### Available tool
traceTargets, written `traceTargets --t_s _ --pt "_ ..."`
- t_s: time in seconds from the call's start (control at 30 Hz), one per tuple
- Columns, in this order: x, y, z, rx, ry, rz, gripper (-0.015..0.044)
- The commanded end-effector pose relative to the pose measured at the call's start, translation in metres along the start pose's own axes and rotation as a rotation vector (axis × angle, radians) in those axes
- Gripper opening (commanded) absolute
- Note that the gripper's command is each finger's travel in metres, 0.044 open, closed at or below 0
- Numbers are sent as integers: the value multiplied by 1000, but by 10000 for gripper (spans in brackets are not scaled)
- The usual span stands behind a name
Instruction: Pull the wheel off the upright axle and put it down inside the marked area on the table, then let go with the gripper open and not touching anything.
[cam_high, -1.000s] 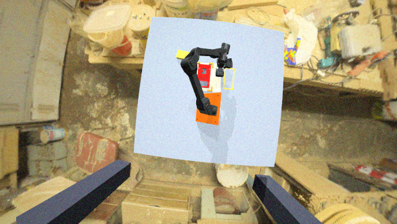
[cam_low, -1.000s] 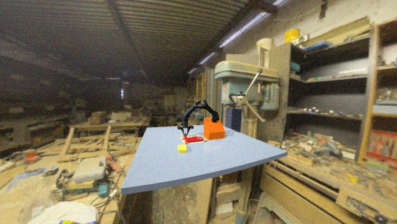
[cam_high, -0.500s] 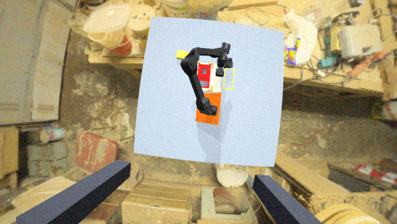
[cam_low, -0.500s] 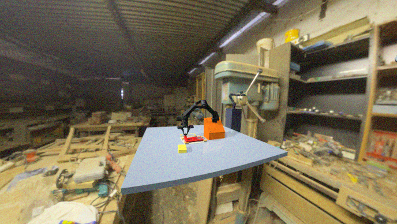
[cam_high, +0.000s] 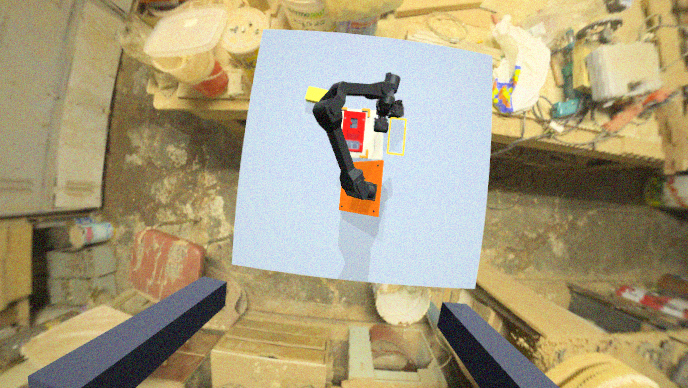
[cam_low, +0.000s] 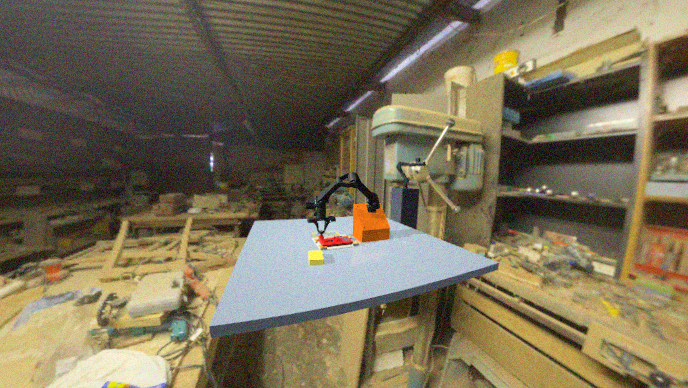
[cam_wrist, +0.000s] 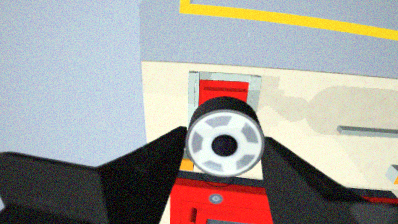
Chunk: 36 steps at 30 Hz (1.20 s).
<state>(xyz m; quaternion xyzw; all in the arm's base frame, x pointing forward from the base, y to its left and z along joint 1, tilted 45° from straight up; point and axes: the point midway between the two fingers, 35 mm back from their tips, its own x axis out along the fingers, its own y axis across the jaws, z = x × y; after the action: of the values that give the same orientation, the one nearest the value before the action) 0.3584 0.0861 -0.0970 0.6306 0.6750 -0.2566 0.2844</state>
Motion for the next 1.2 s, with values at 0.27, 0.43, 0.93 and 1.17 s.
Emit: traceTargets --t_s 0.27,0.43,0.93,1.17 --pt "-6 1 -1 -4 -3 4 0" --pt "-8 1 -1 -3 -3 4 0" --pt "-13 1 0 -2 -2 5 0" --pt "-15 1 0 -2 -2 5 0"
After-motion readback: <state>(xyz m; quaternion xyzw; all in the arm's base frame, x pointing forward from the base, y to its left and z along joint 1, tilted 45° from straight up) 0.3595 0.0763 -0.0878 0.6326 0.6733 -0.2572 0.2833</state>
